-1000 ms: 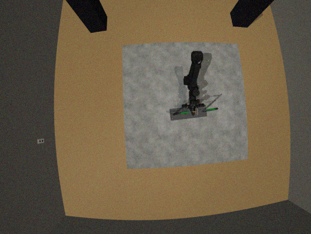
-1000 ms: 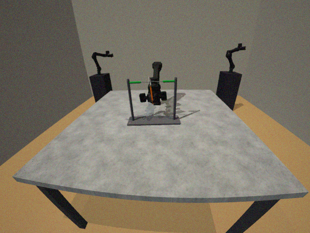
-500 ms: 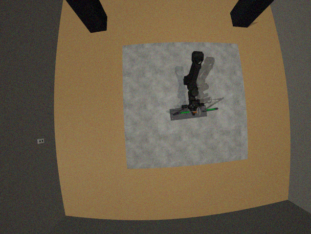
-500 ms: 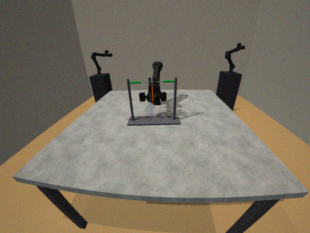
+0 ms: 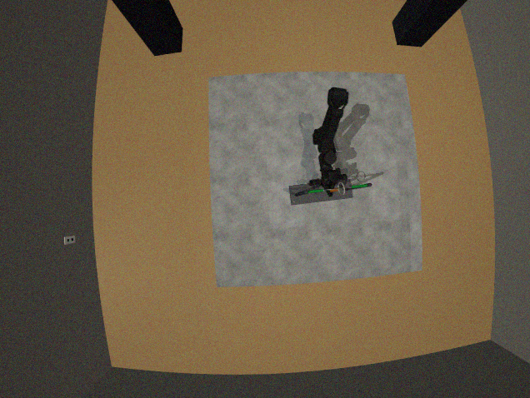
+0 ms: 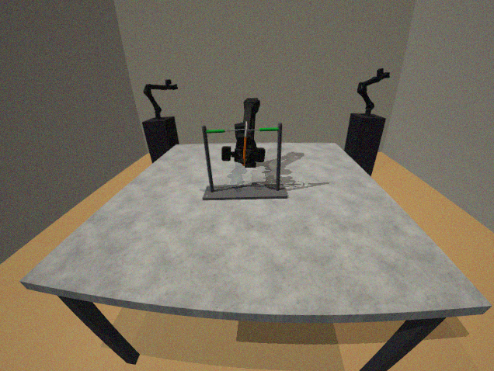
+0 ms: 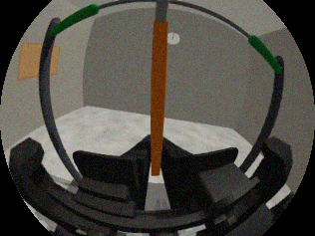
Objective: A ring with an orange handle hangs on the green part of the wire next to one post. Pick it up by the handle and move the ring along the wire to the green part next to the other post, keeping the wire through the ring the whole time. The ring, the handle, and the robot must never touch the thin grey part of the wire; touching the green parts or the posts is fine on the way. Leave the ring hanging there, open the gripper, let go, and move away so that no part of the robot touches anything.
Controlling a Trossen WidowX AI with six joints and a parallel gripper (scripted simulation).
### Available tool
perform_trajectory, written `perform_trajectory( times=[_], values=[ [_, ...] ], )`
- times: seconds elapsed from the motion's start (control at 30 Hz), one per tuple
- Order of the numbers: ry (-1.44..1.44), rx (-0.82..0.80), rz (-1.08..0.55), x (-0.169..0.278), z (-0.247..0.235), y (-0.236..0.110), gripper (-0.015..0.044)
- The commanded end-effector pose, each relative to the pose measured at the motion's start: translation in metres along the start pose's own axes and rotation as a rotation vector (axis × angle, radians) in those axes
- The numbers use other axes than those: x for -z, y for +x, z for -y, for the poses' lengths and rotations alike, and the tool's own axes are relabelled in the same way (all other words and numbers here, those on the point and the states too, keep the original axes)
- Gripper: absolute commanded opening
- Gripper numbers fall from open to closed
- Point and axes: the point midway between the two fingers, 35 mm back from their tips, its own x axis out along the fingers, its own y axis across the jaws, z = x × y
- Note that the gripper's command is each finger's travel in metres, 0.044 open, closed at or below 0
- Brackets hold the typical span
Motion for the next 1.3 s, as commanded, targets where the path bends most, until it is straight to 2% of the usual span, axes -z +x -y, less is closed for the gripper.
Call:
perform_trajectory(
  times=[0.0,0.27,0.63,1.27],
  values=[
    [-0.008,-0.008,0.001,0.001,-0.004,-0.001,-0.0150],
    [0.011,0.003,-0.030,0.001,-0.012,-0.004,-0.0150],
    [0.070,0.035,-0.166,-0.002,-0.029,-0.021,-0.0150],
    [0.122,0.062,-0.172,-0.004,-0.055,-0.020,-0.0150]
  ],
)
